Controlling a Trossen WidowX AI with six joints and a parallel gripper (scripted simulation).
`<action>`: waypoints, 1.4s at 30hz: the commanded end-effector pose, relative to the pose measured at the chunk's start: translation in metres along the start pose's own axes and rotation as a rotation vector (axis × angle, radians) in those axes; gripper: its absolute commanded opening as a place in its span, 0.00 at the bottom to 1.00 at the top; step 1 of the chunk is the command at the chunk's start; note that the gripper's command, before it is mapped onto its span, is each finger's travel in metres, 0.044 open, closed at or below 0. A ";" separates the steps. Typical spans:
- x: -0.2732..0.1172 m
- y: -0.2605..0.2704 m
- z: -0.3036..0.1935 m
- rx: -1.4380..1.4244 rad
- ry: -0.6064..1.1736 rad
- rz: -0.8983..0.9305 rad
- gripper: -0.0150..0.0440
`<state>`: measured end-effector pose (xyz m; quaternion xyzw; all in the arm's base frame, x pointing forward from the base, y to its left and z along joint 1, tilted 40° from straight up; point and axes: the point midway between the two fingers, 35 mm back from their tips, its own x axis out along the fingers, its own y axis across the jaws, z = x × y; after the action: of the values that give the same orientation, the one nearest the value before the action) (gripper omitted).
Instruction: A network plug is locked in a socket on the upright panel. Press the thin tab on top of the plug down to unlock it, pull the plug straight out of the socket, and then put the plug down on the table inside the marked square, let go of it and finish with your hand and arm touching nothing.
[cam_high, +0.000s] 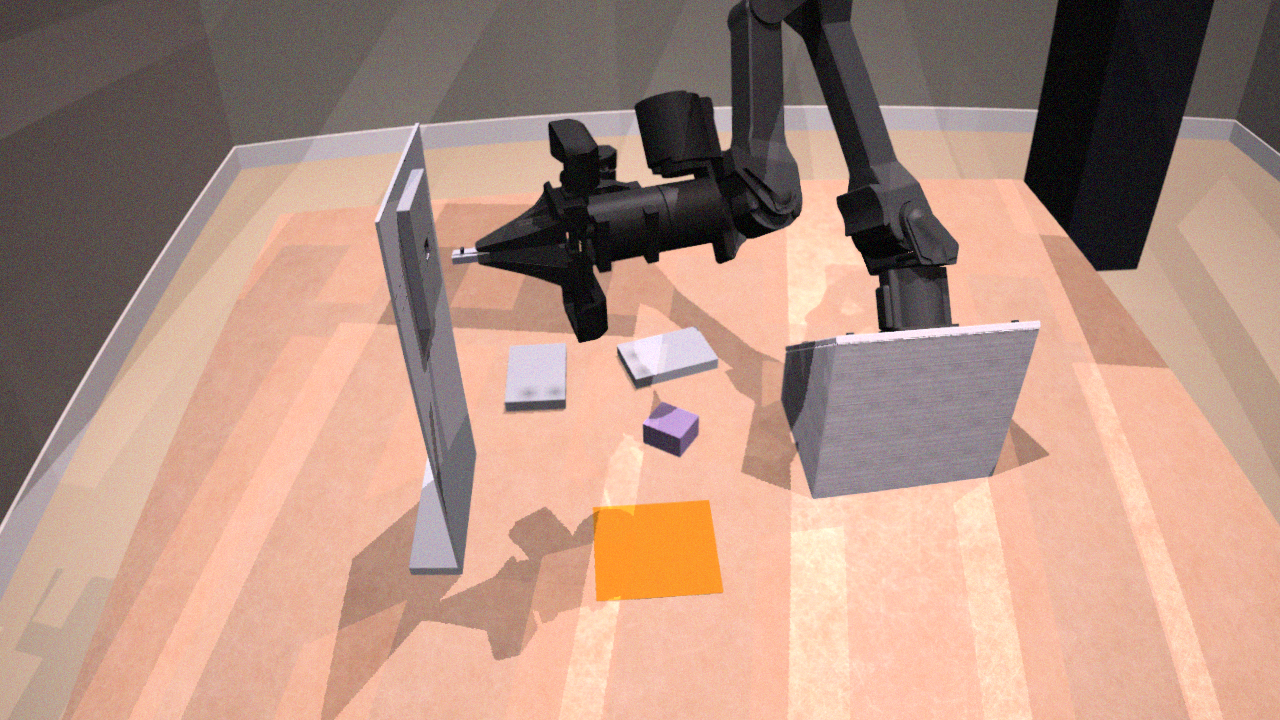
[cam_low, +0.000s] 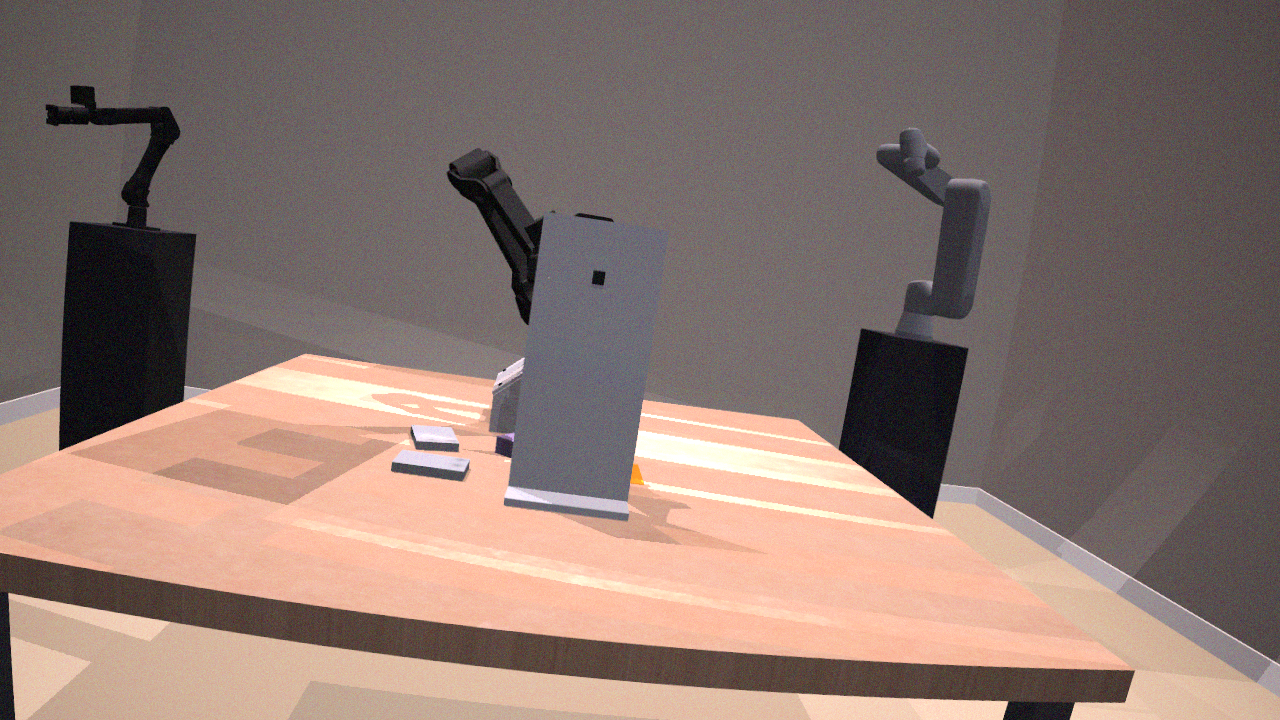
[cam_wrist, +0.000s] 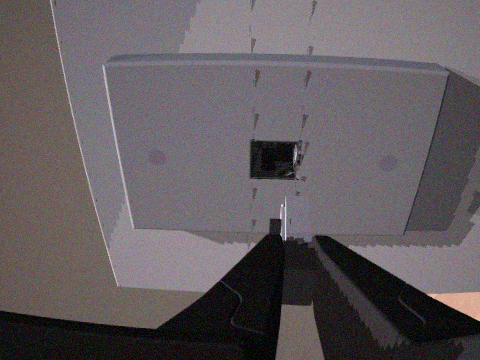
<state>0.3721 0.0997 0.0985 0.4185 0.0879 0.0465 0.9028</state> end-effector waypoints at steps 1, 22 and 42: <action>-0.003 0.001 0.000 0.003 -0.005 0.003 0.25; -0.016 0.001 -0.006 0.003 -0.004 0.002 0.25; -0.028 0.001 -0.012 0.003 -0.003 0.001 0.25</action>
<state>0.3450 0.1041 0.0941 0.4168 0.0883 0.0462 0.9035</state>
